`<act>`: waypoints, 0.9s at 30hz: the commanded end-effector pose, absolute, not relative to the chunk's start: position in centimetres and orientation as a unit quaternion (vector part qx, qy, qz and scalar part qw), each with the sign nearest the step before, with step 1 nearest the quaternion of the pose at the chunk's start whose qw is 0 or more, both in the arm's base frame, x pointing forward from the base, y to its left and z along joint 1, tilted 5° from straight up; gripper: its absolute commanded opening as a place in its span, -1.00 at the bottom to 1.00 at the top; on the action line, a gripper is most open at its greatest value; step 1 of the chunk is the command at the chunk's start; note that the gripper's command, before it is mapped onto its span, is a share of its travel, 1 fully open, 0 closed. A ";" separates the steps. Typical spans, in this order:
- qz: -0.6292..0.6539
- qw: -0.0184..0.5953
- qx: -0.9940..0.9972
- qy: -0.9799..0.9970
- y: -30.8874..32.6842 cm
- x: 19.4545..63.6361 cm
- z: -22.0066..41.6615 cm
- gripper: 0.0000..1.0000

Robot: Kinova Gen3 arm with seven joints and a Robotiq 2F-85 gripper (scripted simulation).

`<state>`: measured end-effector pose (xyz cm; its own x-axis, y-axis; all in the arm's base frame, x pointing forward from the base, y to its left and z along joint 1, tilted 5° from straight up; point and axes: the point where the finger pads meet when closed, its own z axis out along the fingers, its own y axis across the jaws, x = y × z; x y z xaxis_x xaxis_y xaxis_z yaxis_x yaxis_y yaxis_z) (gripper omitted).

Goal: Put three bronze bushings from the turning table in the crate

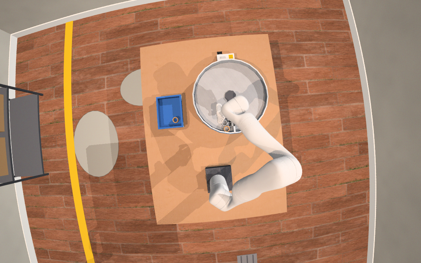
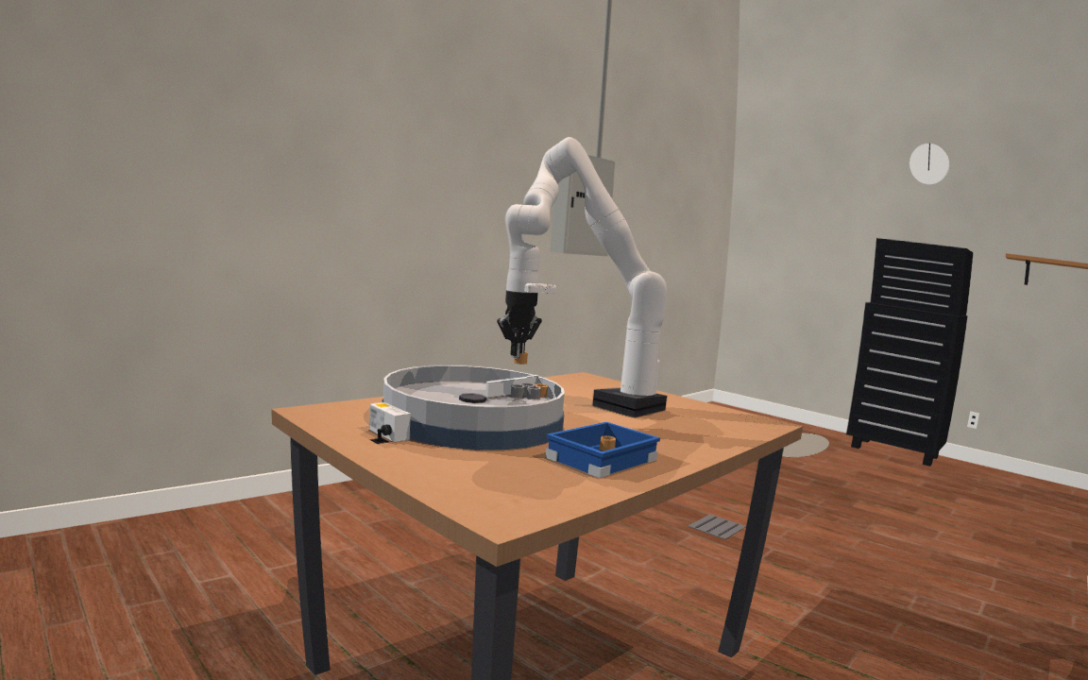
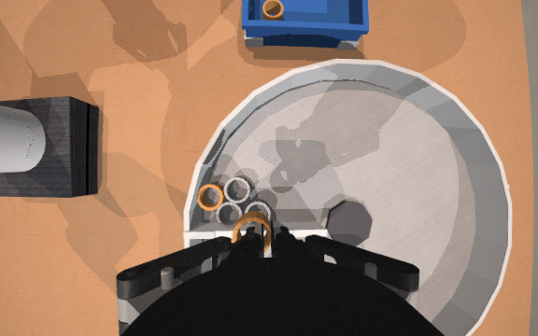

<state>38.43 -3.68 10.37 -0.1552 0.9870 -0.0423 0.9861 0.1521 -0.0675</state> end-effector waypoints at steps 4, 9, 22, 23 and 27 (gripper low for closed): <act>0.039 0.005 -0.650 -0.759 -0.5 39.1 10.2 -1.00; 0.039 0.005 -0.650 -0.759 1.5 39.6 10.1 -1.00; 0.039 0.005 -0.651 -0.758 5.7 40.5 9.9 -1.00; 0.039 0.004 -0.651 -0.758 6.7 40.7 9.8 -1.00; 0.039 0.004 -0.651 -0.758 6.7 40.7 9.8 -1.00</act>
<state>40.77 5.82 10.03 -0.1353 0.9897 -0.0467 0.9894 0.1325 -0.0600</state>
